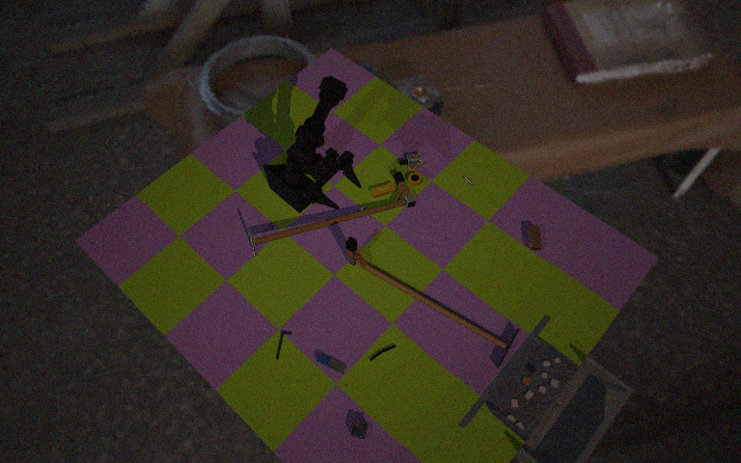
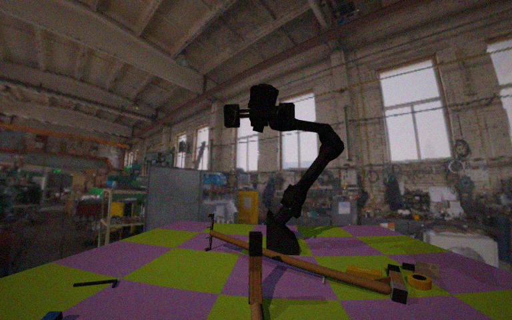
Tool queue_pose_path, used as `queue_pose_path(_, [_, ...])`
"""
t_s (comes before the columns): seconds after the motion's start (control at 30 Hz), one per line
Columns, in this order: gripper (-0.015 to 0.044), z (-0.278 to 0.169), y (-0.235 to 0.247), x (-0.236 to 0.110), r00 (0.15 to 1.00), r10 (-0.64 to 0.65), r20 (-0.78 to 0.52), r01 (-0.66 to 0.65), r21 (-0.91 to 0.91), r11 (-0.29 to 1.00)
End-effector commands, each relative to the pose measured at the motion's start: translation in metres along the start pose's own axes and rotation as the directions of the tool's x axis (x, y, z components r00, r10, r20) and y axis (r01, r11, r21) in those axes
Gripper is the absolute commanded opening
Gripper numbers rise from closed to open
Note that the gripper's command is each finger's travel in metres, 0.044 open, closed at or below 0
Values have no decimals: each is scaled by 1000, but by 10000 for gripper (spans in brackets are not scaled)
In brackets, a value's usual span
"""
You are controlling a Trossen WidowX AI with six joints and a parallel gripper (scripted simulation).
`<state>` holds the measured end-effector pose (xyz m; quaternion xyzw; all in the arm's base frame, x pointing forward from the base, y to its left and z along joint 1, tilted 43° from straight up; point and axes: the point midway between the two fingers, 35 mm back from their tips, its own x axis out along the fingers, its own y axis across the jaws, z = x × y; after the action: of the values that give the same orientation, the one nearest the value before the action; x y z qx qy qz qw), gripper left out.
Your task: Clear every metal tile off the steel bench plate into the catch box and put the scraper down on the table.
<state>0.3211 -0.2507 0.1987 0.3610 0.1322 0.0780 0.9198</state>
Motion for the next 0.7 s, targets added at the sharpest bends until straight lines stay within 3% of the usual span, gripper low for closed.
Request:
queue_pose_path(0.0, [440,0,-4,11,1000,-1,-24,1,4,1000])
queue_pose_path(0.67, [440,-1,-11,71,987,15,-158,-11,22,1000])
